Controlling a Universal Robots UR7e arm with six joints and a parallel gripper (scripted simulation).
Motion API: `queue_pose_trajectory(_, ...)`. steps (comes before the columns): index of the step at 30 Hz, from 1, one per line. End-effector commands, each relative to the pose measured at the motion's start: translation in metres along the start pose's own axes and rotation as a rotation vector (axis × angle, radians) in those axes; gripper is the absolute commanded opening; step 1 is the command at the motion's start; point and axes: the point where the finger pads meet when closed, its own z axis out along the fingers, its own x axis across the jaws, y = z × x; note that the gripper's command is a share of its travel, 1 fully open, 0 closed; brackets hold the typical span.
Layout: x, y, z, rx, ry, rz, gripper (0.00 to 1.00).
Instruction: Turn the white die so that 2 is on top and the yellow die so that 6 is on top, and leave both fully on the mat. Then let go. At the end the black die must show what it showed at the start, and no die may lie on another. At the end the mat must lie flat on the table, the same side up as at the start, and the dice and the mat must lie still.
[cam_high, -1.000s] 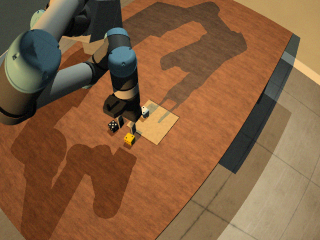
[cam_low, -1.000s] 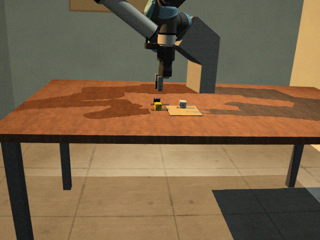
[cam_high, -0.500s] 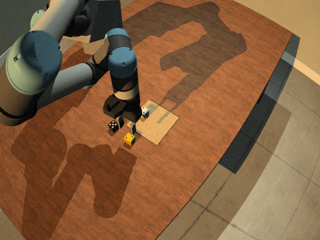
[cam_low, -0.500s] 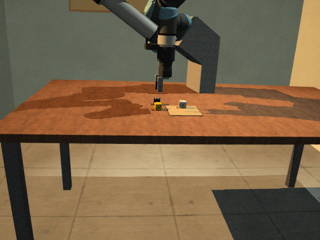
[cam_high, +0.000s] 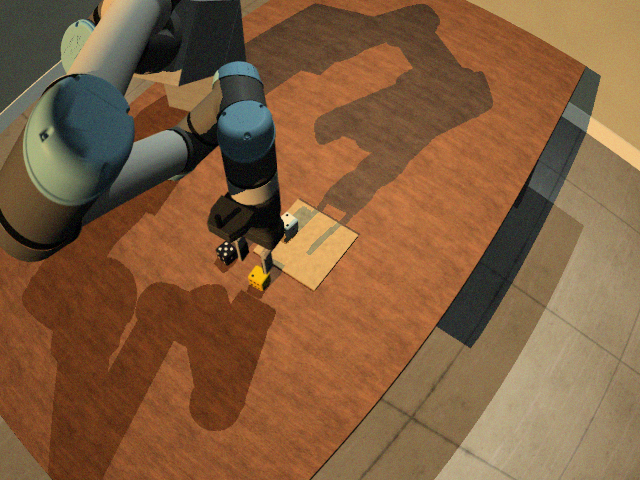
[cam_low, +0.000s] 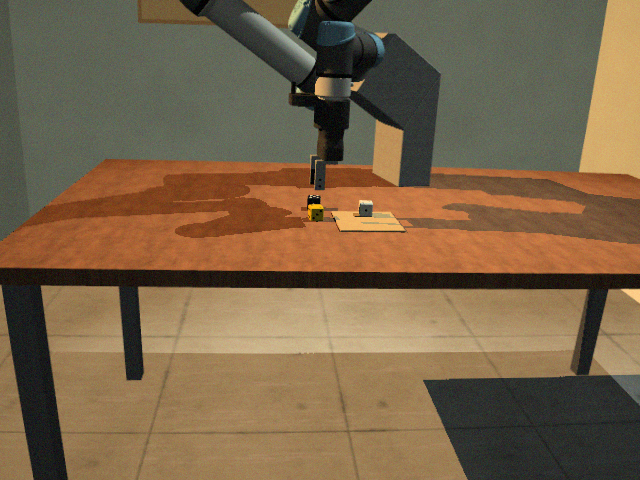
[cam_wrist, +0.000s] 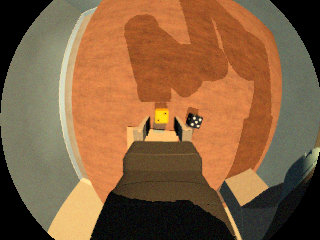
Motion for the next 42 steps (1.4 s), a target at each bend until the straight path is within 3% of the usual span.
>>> queue_pose_trajectory(1, 0.0, 0.0, 0.007, 0.0, -0.001, 0.0, 0.87)
queue_pose_trajectory(22, 0.0, 0.0, 0.032, 0.0, -0.001, 0.0, 0.87)
queue_pose_trajectory(42, 0.0, 0.0, 0.036, 0.0, -0.001, 0.0, 0.87)
